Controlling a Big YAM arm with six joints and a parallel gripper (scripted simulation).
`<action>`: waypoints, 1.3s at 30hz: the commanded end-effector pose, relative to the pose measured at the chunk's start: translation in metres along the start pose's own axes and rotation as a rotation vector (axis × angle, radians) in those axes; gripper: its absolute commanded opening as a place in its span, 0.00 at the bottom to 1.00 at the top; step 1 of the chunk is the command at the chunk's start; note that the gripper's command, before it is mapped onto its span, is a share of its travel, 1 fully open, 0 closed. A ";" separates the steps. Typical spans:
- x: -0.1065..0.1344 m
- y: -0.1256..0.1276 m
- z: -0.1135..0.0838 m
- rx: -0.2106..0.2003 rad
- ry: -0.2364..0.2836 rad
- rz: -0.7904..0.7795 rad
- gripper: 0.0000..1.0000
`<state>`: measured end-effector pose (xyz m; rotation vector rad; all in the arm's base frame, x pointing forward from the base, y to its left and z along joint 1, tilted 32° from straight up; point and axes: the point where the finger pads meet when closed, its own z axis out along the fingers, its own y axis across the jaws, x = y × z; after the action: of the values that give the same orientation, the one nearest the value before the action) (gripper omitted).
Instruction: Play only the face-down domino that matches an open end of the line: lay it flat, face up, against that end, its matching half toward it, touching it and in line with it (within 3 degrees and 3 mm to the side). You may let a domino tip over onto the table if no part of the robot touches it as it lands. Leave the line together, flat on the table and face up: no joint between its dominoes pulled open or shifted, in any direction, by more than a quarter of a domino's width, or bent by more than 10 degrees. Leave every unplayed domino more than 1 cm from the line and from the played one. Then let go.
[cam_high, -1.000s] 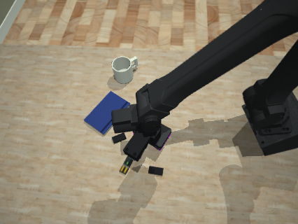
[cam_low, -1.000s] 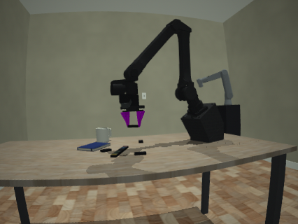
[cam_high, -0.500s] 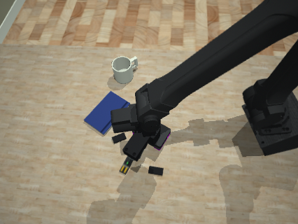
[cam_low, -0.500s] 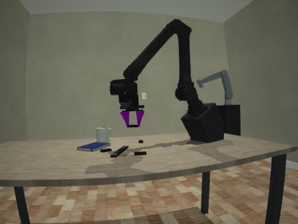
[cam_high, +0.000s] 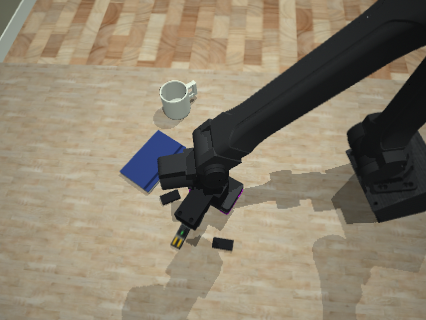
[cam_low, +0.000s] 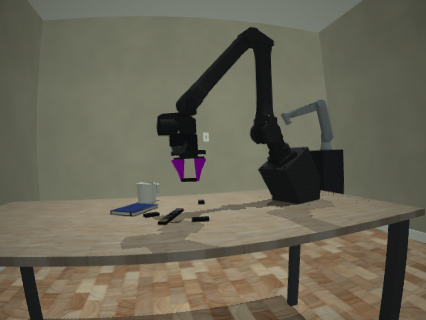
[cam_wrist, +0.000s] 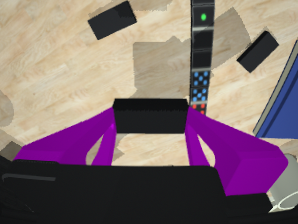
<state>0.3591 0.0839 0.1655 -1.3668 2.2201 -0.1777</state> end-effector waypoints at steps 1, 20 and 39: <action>-0.015 -0.022 -0.015 0.042 -0.035 -0.008 0.48; 0.025 -0.079 -0.014 0.039 -0.038 0.442 0.48; 0.066 -0.138 -0.013 0.044 -0.034 0.874 0.48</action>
<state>0.4292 -0.0434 0.1843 -0.3356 2.5630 0.1015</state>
